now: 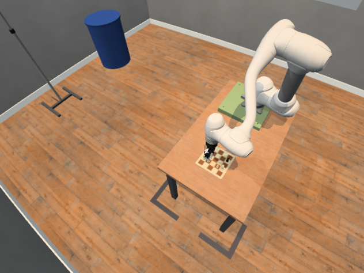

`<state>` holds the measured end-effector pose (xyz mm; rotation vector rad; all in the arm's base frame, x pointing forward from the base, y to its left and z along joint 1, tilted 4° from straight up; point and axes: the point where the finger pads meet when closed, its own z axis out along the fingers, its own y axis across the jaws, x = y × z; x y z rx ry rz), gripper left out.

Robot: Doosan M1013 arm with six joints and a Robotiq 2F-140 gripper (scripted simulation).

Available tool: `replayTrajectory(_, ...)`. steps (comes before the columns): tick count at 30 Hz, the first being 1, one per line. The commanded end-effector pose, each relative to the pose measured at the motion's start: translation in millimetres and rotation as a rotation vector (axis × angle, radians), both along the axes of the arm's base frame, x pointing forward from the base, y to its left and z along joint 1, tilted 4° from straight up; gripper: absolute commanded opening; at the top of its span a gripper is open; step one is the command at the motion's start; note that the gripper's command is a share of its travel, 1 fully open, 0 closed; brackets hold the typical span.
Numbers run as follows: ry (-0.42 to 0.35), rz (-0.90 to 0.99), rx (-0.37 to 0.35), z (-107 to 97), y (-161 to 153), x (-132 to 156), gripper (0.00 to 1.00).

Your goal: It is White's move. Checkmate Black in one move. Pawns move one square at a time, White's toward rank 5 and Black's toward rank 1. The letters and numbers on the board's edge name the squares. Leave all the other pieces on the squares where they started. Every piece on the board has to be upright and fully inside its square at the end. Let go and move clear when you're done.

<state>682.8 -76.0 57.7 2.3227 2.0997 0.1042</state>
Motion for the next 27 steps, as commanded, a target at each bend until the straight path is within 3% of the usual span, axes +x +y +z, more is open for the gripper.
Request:
replayTrajectory(1, 0.000, 0.000, 0.000, -5.4, 0.2, 0.4, 0.25)
replayTrajectory(27, 0.000, 0.000, 0.000, -13.4, 0.5, 0.8, 0.25)
